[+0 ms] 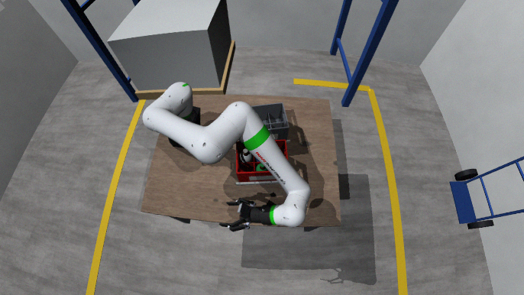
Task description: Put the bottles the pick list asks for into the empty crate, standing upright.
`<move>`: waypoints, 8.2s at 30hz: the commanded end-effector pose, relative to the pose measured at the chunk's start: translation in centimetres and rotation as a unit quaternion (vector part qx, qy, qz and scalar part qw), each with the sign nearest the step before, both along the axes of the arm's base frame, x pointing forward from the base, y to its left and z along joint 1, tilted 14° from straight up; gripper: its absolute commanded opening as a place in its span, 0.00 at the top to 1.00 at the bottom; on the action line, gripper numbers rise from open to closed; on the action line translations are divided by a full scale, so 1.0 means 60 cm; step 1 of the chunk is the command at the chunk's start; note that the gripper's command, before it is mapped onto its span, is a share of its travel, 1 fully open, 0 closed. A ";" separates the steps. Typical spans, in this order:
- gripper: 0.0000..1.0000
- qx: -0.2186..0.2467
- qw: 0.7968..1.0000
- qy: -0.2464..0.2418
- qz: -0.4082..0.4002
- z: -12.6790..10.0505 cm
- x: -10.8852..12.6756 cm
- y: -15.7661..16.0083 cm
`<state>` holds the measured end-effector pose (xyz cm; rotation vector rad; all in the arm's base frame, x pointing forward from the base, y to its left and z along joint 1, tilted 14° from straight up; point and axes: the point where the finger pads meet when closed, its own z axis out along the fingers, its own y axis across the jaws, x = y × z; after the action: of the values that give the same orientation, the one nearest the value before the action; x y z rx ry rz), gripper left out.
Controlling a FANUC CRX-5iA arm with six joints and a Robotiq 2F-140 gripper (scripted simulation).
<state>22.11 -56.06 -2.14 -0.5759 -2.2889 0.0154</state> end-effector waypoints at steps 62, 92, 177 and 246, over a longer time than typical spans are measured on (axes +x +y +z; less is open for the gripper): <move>0.56 0.004 0.998 -0.017 0.061 0.388 -0.020 0.057; 0.56 0.026 0.968 -0.061 0.243 0.396 0.163 0.172; 0.56 0.114 0.721 -0.136 0.670 0.403 0.470 0.697; 0.56 0.198 0.352 -0.151 0.902 0.389 0.398 1.191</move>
<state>46.48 14.18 21.18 2.4272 -1.8086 0.4111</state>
